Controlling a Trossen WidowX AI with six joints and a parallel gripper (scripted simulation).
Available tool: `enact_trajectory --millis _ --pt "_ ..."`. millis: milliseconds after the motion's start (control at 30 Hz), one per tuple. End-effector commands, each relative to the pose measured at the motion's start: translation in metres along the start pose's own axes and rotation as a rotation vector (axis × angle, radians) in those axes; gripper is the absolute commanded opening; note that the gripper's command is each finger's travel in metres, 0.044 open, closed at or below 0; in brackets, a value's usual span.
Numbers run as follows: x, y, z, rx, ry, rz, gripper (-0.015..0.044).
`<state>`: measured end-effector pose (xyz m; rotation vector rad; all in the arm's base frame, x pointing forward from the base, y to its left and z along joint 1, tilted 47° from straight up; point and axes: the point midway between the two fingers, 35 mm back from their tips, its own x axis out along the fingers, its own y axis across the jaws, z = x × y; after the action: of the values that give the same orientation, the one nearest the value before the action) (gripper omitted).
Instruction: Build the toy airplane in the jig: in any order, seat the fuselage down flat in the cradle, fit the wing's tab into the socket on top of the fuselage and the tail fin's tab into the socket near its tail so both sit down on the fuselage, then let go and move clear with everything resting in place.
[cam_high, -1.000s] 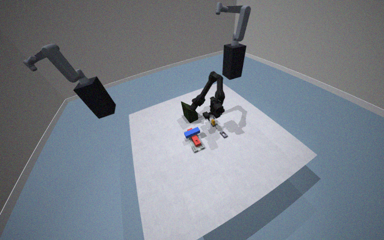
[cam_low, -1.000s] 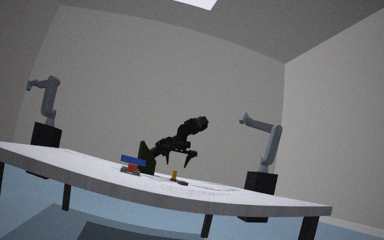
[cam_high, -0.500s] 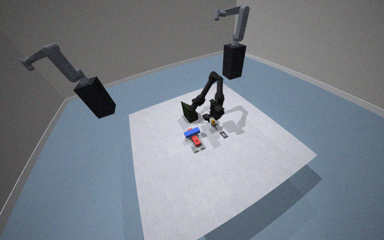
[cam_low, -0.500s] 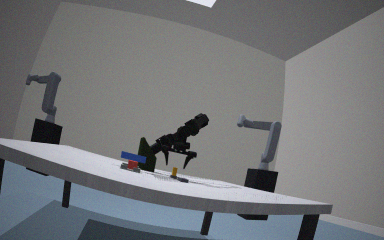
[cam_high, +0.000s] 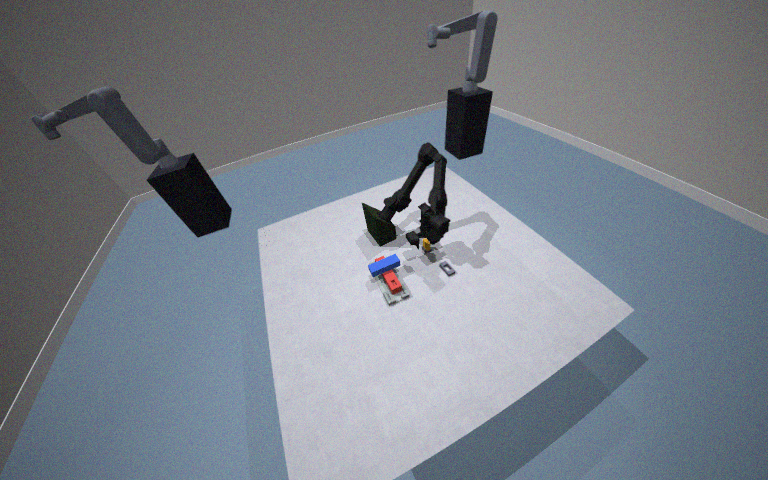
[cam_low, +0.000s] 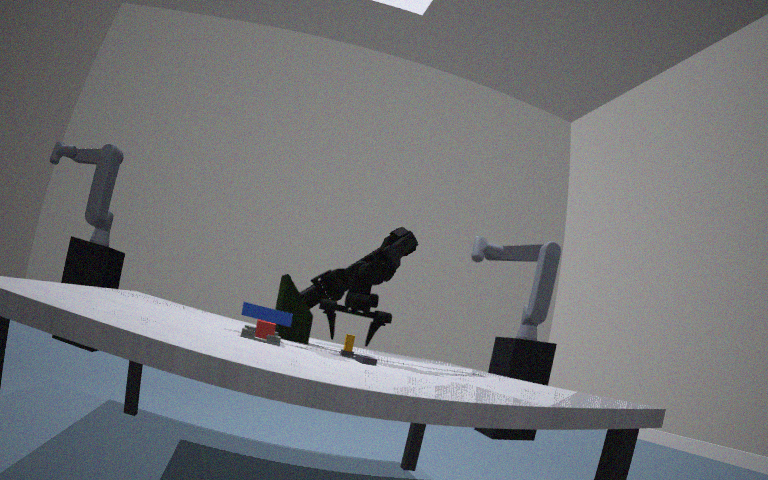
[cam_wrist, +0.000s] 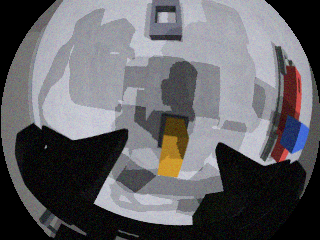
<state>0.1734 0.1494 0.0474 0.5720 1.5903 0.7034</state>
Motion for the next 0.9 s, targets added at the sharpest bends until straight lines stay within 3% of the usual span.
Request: enact_trajectory --millis 0,233,700,867 --pt "0.0074 0.0002 -0.0031 0.008 0.008 0.006 0.044" --pt "0.0156 0.0009 -0.0043 0.008 0.009 0.009 0.044" --pt "0.0156 0.0009 -0.0043 0.008 0.009 0.009 0.0072" --pt "0.0156 0.0009 -0.0043 0.008 0.009 0.009 0.0039"
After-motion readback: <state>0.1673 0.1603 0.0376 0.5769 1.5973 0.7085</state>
